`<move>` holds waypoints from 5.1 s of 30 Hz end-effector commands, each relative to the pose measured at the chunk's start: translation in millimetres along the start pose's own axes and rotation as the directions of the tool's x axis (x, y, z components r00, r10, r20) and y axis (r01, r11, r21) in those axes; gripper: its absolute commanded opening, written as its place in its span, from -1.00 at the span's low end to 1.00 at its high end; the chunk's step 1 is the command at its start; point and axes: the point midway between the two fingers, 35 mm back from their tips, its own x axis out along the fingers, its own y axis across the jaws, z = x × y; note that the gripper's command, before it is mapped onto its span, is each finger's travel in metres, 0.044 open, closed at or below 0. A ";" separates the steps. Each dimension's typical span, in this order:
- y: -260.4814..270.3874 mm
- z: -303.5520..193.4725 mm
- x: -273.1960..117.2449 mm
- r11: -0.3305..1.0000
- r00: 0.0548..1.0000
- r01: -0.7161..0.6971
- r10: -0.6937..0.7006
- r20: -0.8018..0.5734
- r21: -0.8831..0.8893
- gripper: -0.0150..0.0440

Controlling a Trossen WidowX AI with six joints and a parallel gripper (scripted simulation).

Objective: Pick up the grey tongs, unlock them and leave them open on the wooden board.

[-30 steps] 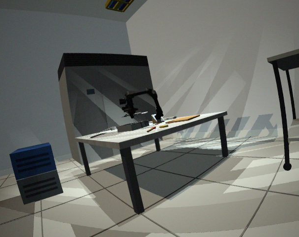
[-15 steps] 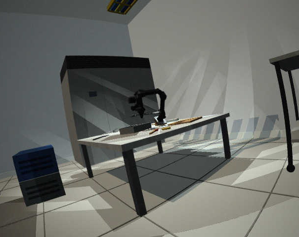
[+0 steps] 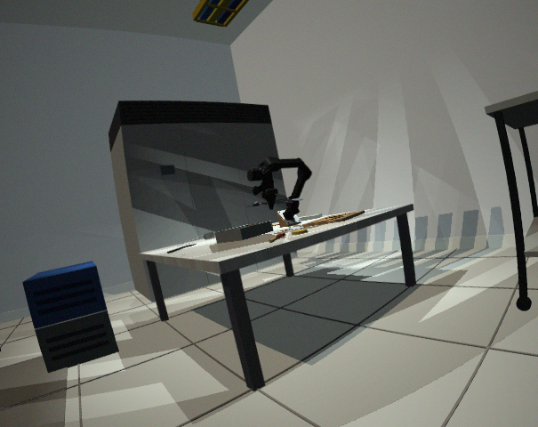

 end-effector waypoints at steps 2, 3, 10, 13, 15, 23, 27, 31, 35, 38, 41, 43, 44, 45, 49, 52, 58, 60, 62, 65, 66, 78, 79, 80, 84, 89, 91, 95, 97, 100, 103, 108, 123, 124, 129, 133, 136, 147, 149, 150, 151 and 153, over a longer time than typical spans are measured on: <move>12.1 -34.0 -4.6 0.992 1.000 -0.021 0.021 0.000 -0.122 -1.00; 13.9 -40.0 -5.1 0.989 1.000 -0.024 0.024 -0.001 -0.143 -1.00; 17.9 -55.0 -6.4 0.980 0.999 -0.032 0.031 -0.004 -0.195 -1.00; 18.8 -58.6 -4.0 0.978 1.000 -0.020 0.019 -0.007 -0.206 -1.00; 20.1 -64.1 -0.4 0.975 1.000 -0.004 0.001 -0.011 -0.221 -1.00; 23.7 -87.4 12.5 0.959 0.998 0.055 -0.064 -0.023 -0.277 -1.00; 25.0 -101.8 19.2 0.940 0.994 0.095 -0.107 -0.020 -0.326 -1.00; 26.1 -116.1 25.5 0.920 0.990 0.124 -0.140 -0.018 -0.372 -1.00; 27.4 -131.0 30.4 0.896 0.986 0.145 -0.166 -0.014 -0.420 -1.00; 27.4 -141.8 34.1 0.877 0.982 0.165 -0.190 -0.009 -0.451 -1.00; 27.3 -152.5 37.2 0.857 0.978 0.182 -0.209 -0.002 -0.482 -1.00; 27.1 -159.7 39.1 0.840 0.976 0.188 -0.218 0.002 -0.509 -1.00; 26.9 -163.2 40.0 0.833 0.975 0.194 -0.224 0.004 -0.519 -1.00; 26.6 -166.7 40.8 0.826 0.973 0.199 -0.230 0.007 -0.528 -1.00; 25.8 -181.0 42.9 0.792 0.969 0.213 -0.247 0.019 -0.572 -1.00; 24.6 -190.9 44.1 0.769 0.966 0.224 -0.259 0.029 -0.599 -1.00; 21.7 -210.4 45.7 0.720 0.960 0.240 -0.275 0.049 -0.651 -1.00; 20.5 -216.7 45.8 0.704 0.959 0.243 -0.278 0.056 -0.667 -1.00; 19.3 -222.9 45.7 0.688 0.958 0.246 -0.281 0.062 -0.683 -1.00; 17.6 -232.0 45.3 0.664 0.957 0.248 -0.281 0.072 -0.705 -1.00; 17.4 -234.6 45.1 0.656 0.957 0.248 -0.279 0.076 -0.713 -1.00; 9.4 -269.0 38.8 0.563 0.961 0.232 -0.257 0.098 -0.793 -1.00; 8.6 -271.7 38.0 0.555 0.962 0.230 -0.255 0.100 -0.799 -1.00; 7.8 -274.2 37.2 0.548 0.963 0.228 -0.252 0.101 -0.805 -1.00; 4.7 -284.3 33.7 0.518 0.965 0.217 -0.239 0.104 -0.828 -1.00; 0.8 -295.9 28.7 0.481 0.970 0.200 -0.218 0.104 -0.854 -1.00; -0.8 -300.4 26.4 0.467 0.972 0.192 -0.210 0.103 -0.863 -1.00; -3.9 -308.9 21.4 0.440 0.977 0.174 -0.190 0.097 -0.881 -1.00; -5.5 -313.0 18.8 0.428 0.979 0.164 -0.180 0.093 -0.889 -1.00; -7.7 -318.7 14.7 0.410 0.983 0.147 -0.165 0.086 -0.900 -1.00; -9.9 -324.0 10.6 0.393 0.986 0.130 -0.149 0.077 -0.910 -1.00; -13.1 -331.9 3.1 0.365 0.991 0.099 -0.121 0.058 -0.926 -1.00; -22.0 -351.2 -20.9 0.302 0.999 -0.015 -0.042 -0.029 -0.953 -1.00; -22.5 -352.2 -22.5 0.298 0.999 -0.023 -0.038 -0.036 -0.954 -1.00; -24.8 -356.7 -30.9 0.283 0.997 -0.067 -0.014 -0.074 -0.957 -1.00; -25.5 -357.9 -33.3 0.279 0.996 -0.080 -0.008 -0.086 -0.957 -1.00; -25.5 -357.9 -33.3 0.279 0.996 -0.080 -0.008 -0.086 -0.957 -1.00; -22.5 -351.0 -37.5 0.317 0.996 -0.089 0.021 -0.087 -0.944 -1.00; -21.2 -347.4 -40.2 0.336 0.995 -0.095 0.037 -0.088 -0.937 -1.00; -20.5 -345.5 -41.4 0.347 0.995 -0.098 0.045 -0.087 -0.933 -1.00; -20.0 -343.7 -42.8 0.356 0.995 -0.101 0.054 -0.088 -0.929 -1.00; -19.0 -340.3 -45.7 0.374 0.994 -0.108 0.071 -0.088 -0.921 -1.00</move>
